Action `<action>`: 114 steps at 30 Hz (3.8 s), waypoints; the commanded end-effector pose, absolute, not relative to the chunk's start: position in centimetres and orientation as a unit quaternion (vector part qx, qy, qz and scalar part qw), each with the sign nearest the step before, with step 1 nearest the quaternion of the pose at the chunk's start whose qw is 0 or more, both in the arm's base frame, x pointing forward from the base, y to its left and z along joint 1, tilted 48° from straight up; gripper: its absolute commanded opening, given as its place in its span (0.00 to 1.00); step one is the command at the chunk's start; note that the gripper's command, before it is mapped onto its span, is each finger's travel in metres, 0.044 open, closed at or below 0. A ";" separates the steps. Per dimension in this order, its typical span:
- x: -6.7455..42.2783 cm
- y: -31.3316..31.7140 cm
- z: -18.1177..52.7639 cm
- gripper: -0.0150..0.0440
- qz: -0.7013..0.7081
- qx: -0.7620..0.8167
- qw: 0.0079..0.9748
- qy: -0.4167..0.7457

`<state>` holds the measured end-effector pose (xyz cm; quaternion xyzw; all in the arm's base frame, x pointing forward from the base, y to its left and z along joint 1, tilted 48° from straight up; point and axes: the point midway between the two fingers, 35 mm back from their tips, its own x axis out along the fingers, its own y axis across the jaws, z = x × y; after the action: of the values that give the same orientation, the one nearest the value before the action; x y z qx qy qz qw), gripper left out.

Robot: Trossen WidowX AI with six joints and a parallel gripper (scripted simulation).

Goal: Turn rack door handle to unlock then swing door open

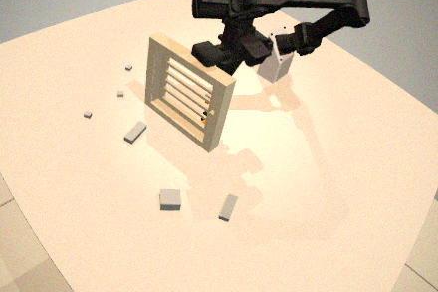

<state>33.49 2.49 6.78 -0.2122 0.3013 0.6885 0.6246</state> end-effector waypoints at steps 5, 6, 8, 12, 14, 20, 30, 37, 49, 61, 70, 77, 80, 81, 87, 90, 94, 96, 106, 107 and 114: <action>33.5 2.5 6.7 0.27 0.735 -0.334 0.569 0.158; 33.5 2.5 6.7 0.27 0.739 -0.348 0.560 0.139; 33.5 2.5 6.7 0.27 0.744 -0.373 0.544 0.106; 33.5 2.5 6.7 0.27 0.746 -0.381 0.538 0.094; 33.5 2.5 6.7 0.27 0.746 -0.381 0.538 0.094; 33.5 2.5 6.7 0.27 0.746 -0.381 0.538 0.094; 33.5 2.5 6.7 0.72 0.746 -0.381 0.538 0.094; 33.5 2.5 6.7 0.74 0.731 -0.320 0.577 0.176; 33.5 2.5 6.7 0.74 0.647 -0.137 0.645 0.382; 33.5 2.5 6.7 0.74 0.507 0.058 0.657 0.555; 33.5 2.5 6.7 0.74 0.372 0.202 0.628 0.653; 33.5 2.5 6.7 0.74 0.253 0.308 0.583 0.708; 33.5 2.5 6.7 0.74 0.200 0.350 0.559 0.725; 33.5 2.5 6.7 0.74 0.182 0.364 0.550 0.729; 33.5 2.5 6.7 0.74 0.072 0.441 0.490 0.748; 33.5 2.5 6.7 0.74 0.016 0.476 0.456 0.751; 33.5 2.5 6.7 0.74 -0.058 0.519 0.407 0.749; 33.5 2.5 6.7 0.74 -0.095 0.539 0.380 0.746; 33.5 2.5 6.7 0.74 -0.272 0.615 0.239 0.701; 33.5 2.5 6.7 0.74 -0.281 0.617 0.232 0.697; 33.5 2.5 6.7 0.74 -0.284 0.618 0.229 0.696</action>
<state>33.44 2.51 6.78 0.6153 0.7001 -0.2753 0.2355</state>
